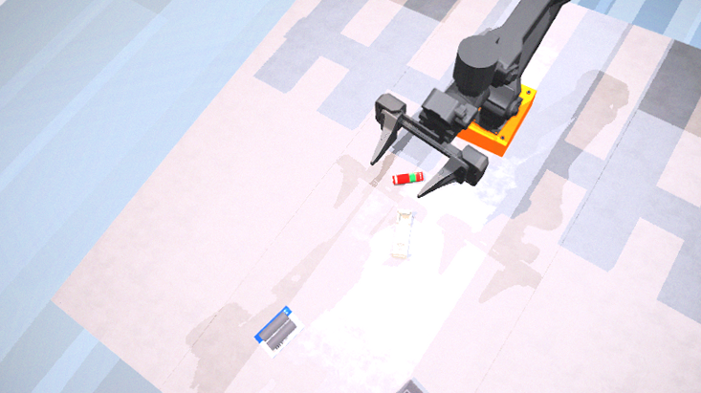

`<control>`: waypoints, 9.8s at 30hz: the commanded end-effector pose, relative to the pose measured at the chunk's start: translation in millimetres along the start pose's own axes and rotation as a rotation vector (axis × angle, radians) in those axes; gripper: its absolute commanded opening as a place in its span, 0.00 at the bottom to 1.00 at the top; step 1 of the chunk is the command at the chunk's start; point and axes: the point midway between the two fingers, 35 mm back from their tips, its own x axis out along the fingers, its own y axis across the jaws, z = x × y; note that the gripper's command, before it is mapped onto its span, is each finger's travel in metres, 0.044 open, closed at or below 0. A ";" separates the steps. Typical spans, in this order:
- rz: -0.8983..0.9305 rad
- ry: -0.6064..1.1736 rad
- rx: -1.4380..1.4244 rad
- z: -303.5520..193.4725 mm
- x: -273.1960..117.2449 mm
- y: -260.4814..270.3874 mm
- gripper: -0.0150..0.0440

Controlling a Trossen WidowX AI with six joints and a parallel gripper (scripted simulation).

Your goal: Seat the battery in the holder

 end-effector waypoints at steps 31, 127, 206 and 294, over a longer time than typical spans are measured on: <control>1.483 0.817 -1.702 -272.5 -92.1 -80.5 0.63; 1.256 1.157 -1.182 -268.6 -67.2 -58.8 0.36; 0.402 1.951 -0.485 -303.4 -4.3 -7.2 0.36; 0.428 1.849 -0.431 -315.5 13.8 2.6 0.36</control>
